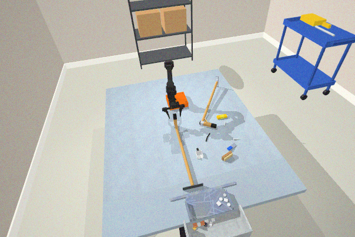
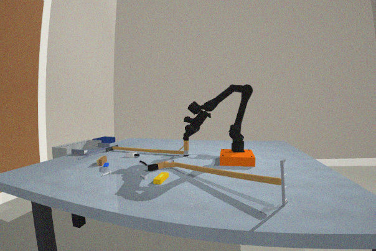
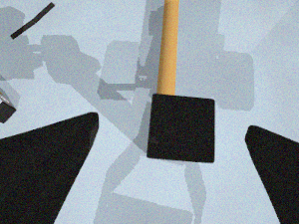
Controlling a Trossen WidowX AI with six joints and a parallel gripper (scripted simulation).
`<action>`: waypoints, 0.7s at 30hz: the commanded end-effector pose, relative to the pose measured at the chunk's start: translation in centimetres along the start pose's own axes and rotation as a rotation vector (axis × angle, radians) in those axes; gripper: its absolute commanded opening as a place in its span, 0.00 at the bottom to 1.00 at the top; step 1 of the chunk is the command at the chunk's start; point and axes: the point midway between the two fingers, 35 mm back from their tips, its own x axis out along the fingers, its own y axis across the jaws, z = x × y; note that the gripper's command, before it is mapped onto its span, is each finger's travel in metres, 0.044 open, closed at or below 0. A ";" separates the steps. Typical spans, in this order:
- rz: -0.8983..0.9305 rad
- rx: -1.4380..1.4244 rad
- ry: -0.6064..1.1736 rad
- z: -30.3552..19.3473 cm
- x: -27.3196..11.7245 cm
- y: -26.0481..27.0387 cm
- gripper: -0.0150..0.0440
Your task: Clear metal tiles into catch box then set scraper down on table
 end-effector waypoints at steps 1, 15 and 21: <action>-0.003 0.006 0.005 -0.2 0.8 0.0 1.00; -0.003 0.006 0.004 -0.5 3.0 0.0 1.00; 0.000 0.000 0.000 -0.3 2.7 0.1 0.82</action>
